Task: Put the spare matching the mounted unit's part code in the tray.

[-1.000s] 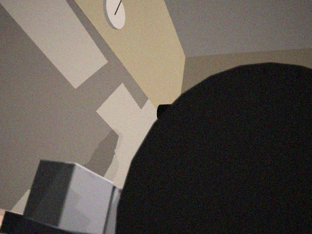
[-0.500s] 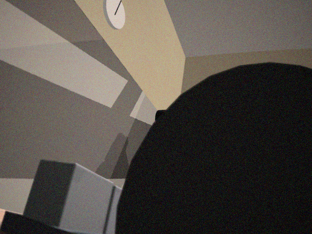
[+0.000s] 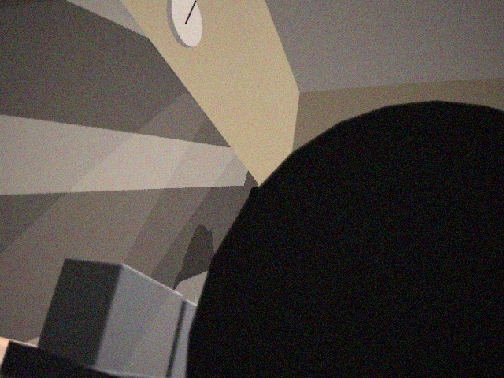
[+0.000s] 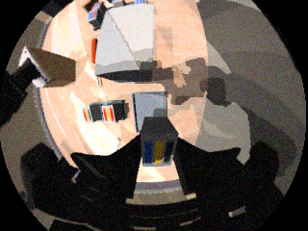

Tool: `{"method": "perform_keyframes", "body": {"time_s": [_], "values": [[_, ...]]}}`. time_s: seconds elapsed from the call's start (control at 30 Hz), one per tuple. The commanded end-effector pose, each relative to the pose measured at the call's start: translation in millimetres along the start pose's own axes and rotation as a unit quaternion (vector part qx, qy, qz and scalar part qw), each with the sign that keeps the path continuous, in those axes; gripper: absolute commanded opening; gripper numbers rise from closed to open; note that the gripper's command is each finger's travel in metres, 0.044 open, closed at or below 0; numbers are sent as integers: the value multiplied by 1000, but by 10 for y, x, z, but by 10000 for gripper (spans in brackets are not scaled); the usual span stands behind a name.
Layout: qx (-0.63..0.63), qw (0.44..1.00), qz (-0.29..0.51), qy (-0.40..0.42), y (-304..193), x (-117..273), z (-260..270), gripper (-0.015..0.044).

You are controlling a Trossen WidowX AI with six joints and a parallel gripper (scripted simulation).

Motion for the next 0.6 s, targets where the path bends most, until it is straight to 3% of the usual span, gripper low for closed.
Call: {"method": "perform_keyframes", "body": {"time_s": [0.0, 0.57], "values": [[5, 1000, -3, 3, 27, -61, 15, 0], [5, 1000, -3, 3, 26, -240, 9, 0]]}}
Point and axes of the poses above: the point midway between the two fingers, 35 mm back from their tips, its own x axis back along the fingers, its own z axis across the jaws, y = z × x, the point moved 2 cm from there along x, back along the fingers, and after that the axes turned 6 degrees about x, right-handed, at the moved point
